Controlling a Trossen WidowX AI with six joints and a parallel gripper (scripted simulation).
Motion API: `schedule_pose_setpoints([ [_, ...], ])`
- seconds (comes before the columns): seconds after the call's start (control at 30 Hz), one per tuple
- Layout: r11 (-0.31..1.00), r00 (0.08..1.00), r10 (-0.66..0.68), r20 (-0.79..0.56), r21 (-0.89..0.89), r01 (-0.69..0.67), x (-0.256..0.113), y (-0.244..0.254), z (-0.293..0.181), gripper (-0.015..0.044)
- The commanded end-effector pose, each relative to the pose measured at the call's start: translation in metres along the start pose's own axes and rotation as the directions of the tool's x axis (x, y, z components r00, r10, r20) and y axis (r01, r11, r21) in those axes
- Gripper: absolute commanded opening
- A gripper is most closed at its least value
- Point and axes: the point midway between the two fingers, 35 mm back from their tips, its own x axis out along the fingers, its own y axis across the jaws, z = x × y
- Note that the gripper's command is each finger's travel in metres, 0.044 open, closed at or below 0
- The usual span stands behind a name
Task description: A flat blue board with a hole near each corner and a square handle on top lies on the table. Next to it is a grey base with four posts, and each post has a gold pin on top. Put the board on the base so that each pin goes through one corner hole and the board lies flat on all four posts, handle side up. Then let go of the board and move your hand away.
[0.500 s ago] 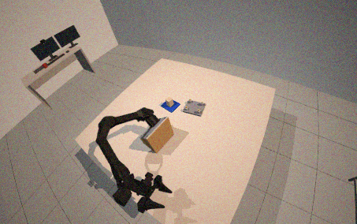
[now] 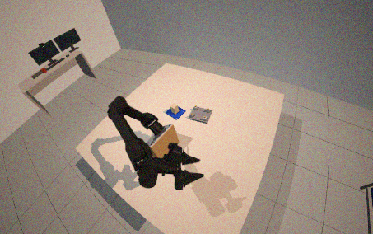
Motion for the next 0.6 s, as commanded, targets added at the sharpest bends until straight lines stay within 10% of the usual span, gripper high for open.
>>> schedule_pose_setpoints([
  [0.0,0.994,0.995,0.103,-0.013,0.028,-0.103,0.02,0.032,0.043,0.044],
  [0.57,0.82,0.784,0.567,-0.253,0.084,-0.566,0.067,0.284,0.213,0.044],
])
